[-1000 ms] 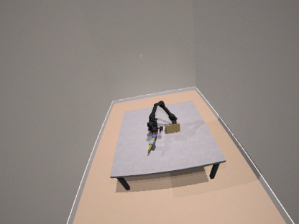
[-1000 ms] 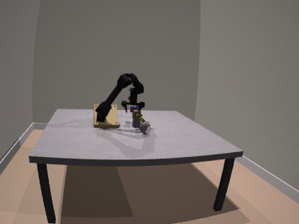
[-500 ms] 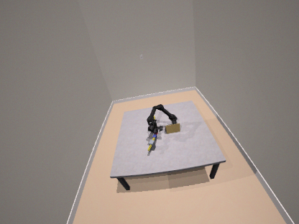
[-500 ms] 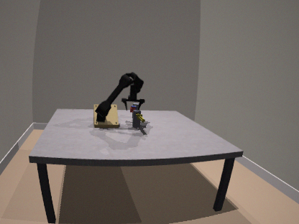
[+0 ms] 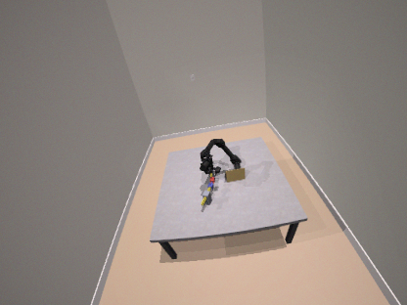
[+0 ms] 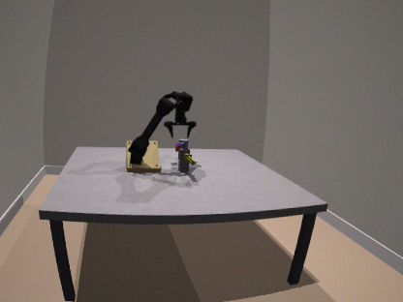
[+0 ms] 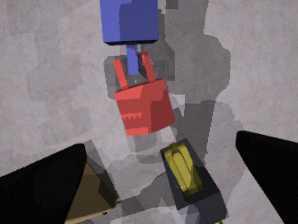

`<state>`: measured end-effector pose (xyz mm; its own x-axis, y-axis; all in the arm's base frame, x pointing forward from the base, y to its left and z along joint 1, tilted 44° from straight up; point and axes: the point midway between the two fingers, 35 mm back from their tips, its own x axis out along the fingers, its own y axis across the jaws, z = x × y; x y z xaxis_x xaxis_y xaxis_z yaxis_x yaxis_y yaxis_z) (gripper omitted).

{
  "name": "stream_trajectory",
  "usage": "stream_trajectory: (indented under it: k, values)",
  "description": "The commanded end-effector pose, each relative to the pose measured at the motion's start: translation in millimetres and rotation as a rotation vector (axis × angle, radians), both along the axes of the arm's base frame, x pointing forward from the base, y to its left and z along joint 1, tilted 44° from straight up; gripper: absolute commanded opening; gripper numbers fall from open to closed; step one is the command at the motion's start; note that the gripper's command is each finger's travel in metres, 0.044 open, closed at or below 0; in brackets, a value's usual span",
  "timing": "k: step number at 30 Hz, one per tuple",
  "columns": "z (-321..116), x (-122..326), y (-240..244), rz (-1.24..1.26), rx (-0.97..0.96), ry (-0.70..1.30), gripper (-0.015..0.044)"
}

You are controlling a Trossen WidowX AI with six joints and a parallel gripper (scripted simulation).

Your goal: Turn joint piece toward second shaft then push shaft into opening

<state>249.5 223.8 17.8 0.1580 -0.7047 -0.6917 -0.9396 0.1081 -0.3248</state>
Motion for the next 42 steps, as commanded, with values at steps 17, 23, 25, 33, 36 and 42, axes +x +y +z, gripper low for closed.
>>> stream_trajectory:
  k: [17,23,25,33,36,42]
  values:
    - [76,-15,-34,-0.099,0.094,-0.11,0.044]
    - [76,-15,-34,-0.113,0.096,-0.123,0.044]
    - [75,-15,-35,-0.153,0.102,-0.159,0.044]
    - [72,-14,-37,-0.324,0.126,-0.317,0.044]
    - [71,-13,-38,-0.388,0.135,-0.377,0.044]
    - [68,-13,-39,-0.515,0.151,-0.498,0.044]
